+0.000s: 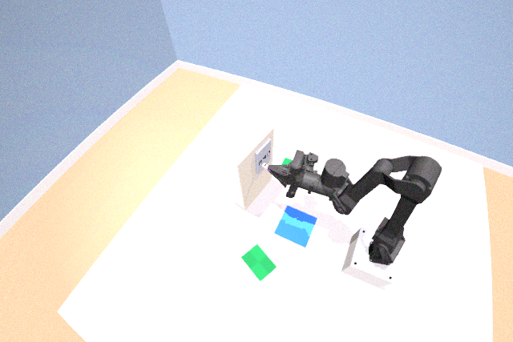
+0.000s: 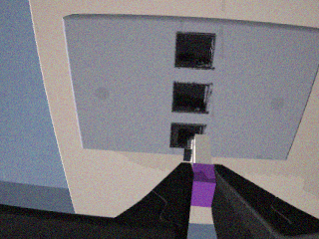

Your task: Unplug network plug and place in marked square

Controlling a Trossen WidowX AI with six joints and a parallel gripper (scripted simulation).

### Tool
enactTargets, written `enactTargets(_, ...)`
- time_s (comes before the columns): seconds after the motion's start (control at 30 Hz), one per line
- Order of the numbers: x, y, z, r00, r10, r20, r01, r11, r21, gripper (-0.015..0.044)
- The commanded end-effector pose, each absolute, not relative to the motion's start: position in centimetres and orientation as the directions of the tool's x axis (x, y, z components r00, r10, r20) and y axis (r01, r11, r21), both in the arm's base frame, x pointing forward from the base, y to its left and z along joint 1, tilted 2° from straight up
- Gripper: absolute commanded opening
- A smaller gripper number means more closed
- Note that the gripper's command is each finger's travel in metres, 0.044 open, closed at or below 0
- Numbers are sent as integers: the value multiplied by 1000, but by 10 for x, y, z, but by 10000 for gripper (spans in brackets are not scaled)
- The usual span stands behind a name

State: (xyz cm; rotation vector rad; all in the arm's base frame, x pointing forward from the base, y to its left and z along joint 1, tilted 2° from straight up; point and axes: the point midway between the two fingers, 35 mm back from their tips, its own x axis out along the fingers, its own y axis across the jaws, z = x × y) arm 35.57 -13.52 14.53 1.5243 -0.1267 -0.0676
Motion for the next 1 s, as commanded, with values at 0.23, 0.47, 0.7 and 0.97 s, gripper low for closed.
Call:
enactTargets(0.23, 348, -132, 146, 992, -119, 43, -38, 42, 998, 0)
enactTargets(0.47, 344, -131, 145, 992, -119, 43, -38, 42, 998, 0)
enactTargets(0.7, 340, -130, 145, 992, -119, 42, -38, 42, 998, 0)
enactTargets(0.97, 335, -129, 145, 992, -119, 42, -37, 42, 998, 0)
